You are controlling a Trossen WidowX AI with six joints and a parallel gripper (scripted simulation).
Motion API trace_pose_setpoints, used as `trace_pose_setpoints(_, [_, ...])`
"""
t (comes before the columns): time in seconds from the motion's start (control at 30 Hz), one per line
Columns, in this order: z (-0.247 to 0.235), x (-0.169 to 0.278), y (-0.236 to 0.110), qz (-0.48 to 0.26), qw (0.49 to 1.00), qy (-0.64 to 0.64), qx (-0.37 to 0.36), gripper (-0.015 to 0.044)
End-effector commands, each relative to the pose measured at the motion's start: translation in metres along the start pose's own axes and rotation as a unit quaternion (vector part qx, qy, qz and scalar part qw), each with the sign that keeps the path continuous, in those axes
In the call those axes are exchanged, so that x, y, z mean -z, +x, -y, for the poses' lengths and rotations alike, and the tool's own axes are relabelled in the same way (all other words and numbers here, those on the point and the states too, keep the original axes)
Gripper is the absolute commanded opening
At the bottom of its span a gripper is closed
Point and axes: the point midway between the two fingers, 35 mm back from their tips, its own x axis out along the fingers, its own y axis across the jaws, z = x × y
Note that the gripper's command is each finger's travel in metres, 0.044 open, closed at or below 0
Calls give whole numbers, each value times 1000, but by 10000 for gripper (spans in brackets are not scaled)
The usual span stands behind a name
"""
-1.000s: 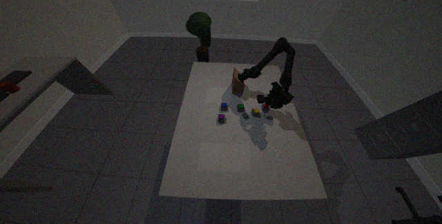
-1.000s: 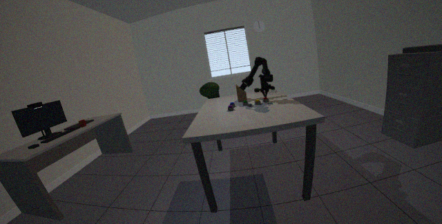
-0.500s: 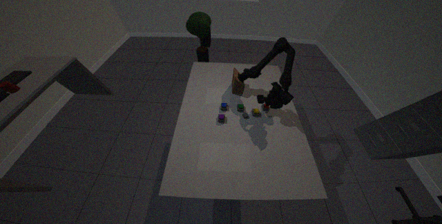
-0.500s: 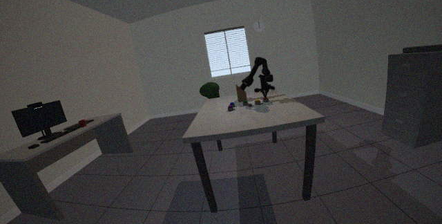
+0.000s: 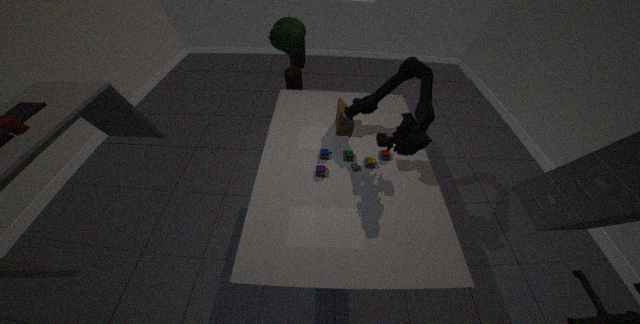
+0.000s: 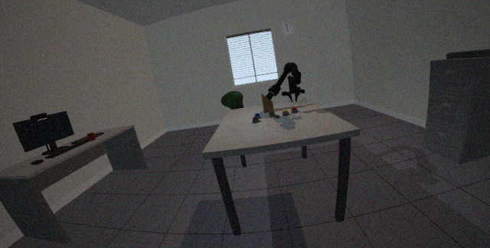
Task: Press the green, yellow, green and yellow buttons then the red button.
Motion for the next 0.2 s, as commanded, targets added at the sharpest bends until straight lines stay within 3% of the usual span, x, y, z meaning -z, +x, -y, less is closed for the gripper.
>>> trace_pose_setpoints(0.0, [1, -24, -30, 4, 1000, -1, -4, 230])
trace_pose_setpoints(0.13, [2, -28, -37, 4, 1000, -1, -4, 335])
trace_pose_setpoints(0.17, [2, -28, -37, 4, 1000, -1, -4, 335])
